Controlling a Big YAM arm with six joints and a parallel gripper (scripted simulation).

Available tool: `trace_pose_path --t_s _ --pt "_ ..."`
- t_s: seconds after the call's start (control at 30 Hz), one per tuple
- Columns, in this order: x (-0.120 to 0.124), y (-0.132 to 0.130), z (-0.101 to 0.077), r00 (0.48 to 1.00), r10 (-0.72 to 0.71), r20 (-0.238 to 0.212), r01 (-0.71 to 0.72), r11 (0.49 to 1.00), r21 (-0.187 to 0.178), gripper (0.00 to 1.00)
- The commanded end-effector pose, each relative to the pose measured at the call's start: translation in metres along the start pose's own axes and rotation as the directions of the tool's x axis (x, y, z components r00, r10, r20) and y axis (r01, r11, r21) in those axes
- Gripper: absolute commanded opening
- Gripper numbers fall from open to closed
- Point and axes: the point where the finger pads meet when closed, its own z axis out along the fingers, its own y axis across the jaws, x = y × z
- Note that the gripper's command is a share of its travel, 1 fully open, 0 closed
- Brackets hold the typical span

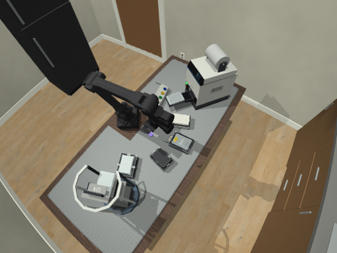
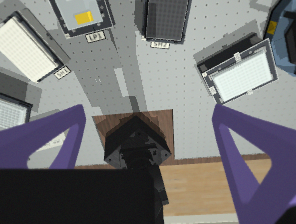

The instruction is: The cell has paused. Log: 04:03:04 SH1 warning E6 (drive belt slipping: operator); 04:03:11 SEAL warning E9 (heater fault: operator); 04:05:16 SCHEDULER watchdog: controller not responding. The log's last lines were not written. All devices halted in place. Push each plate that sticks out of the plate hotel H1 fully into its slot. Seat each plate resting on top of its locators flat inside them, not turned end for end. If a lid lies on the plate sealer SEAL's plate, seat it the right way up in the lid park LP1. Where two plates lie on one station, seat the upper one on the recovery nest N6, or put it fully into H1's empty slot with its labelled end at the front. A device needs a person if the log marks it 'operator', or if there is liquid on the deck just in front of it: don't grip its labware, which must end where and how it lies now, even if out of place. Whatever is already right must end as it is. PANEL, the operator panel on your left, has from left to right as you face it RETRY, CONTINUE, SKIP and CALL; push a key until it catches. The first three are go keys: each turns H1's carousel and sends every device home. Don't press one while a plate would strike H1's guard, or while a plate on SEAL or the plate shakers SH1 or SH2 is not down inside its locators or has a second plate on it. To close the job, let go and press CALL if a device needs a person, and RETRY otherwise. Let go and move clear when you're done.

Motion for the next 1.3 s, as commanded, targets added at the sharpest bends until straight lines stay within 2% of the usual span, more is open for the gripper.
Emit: trace_pose_path --t_s 0.0,0.23,0.27,0.4,0.6,0.8,1.0,1.27 --pt "-0.014 0.011 -0.019 0.999 0.032 0.033 -0.032 0.999 -0.006 1.00" --pt "-0.017 0.028 -0.019 0.999 -0.001 0.033 0.001 1.000 -0.007 1.00" --pt "-0.012 0.029 -0.024 0.997 -0.053 0.047 0.053 0.999 -0.008 1.00" --pt "-0.009 0.046 -0.010 0.981 -0.194 0.009 0.194 0.981 -0.002 1.00" --pt "-0.005 0.066 -0.006 0.931 -0.366 -0.001 0.366 0.931 -0.002 1.00" --pt "-0.004 0.080 -0.008 0.931 -0.365 0.006 0.365 0.931 -0.002 1.00" --pt "-0.007 0.100 -0.019 0.941 -0.338 0.033 0.338 0.941 -0.006 1.00" --pt "-0.004 0.127 -0.019 0.941 -0.338 0.033 0.338 0.941 -0.009 1.00"
